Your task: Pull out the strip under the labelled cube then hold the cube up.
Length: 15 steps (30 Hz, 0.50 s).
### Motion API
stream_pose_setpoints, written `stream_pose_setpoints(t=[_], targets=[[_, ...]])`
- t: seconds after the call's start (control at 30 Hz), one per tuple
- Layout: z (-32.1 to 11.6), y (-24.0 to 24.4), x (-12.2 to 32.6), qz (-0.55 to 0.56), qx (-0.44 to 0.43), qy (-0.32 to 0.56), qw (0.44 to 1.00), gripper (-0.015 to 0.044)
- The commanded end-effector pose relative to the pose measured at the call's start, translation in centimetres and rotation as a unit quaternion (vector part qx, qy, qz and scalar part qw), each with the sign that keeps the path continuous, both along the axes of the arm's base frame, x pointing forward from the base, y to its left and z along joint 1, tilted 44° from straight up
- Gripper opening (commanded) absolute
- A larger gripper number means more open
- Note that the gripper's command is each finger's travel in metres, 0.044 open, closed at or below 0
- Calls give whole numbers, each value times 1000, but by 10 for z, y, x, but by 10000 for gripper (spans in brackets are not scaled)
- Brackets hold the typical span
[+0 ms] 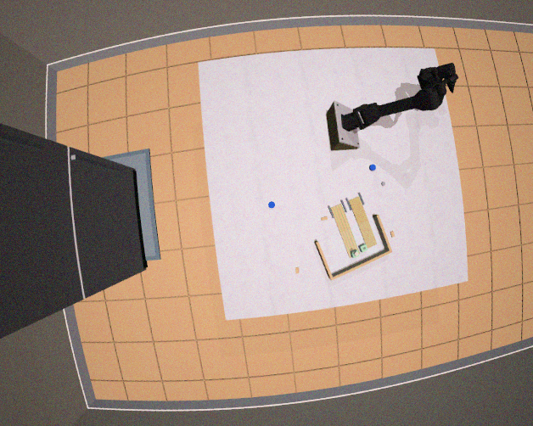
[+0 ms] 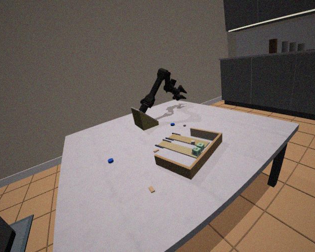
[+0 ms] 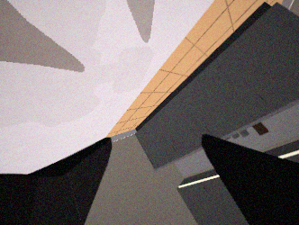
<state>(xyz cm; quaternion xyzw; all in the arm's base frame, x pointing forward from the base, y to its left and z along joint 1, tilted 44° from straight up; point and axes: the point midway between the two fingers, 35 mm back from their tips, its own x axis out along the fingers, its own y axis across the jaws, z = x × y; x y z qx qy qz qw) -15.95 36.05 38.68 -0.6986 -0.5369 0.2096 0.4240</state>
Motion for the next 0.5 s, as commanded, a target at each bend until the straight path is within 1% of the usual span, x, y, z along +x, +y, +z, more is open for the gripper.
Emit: stream_pose_setpoints(t=[0.0,0.07,0.27,0.37,0.47], targets=[[0,1,2,-2,1,2,1000,400],[-1,11,23,-15,11,22,1000,400],[-7,42,121,-71,58,107,990,400],[-12,47,164,-104,76,146,981,400],[-22,51,198,-116,85,173,974,400]])
